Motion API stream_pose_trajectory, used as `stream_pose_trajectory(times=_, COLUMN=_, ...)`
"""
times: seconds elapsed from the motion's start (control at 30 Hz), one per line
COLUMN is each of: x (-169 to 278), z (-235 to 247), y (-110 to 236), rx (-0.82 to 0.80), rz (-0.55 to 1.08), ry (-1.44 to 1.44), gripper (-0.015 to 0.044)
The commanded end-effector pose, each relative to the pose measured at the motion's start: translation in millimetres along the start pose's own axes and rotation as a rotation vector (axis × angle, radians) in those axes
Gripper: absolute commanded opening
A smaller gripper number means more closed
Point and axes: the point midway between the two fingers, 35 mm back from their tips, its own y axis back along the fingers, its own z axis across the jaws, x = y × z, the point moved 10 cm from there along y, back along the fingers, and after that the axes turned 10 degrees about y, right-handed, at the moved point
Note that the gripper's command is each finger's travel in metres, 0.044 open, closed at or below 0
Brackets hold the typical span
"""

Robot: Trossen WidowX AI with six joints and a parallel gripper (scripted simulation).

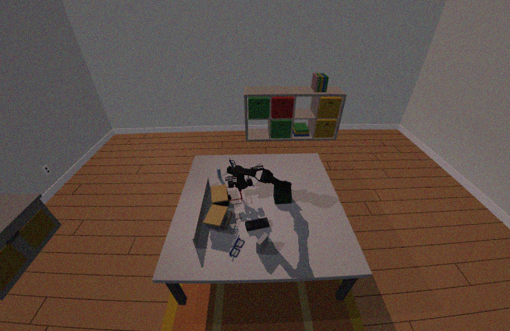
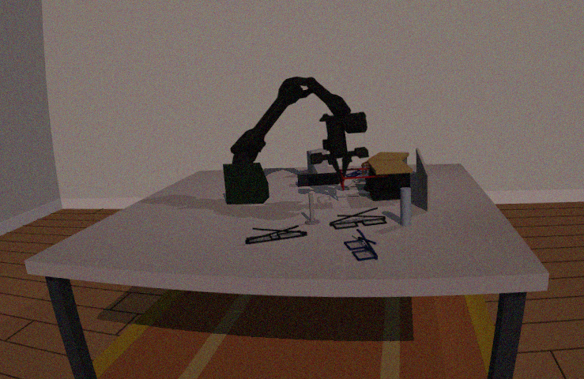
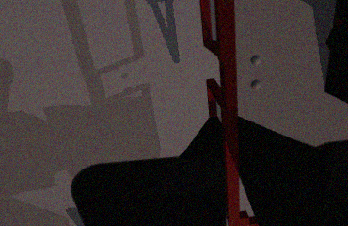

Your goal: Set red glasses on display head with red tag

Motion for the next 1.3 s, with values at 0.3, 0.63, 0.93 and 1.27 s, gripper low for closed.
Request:
stream_pose_trajectory(times=0.3, x=4, z=-18, y=-2, rx=0.005, rz=-0.006, ry=-0.006, gripper=0.0000)
stream_pose_trajectory(times=0.63, x=6, z=-32, y=-3, rx=0.006, rz=-0.006, ry=-0.005, gripper=0.0000)
stream_pose_trajectory(times=0.93, x=8, z=-44, y=-3, rx=0.006, rz=-0.006, ry=-0.005, gripper=0.0000)
stream_pose_trajectory(times=1.27, x=11, z=-58, y=-4, rx=0.007, rz=-0.006, ry=-0.004, gripper=0.0000)
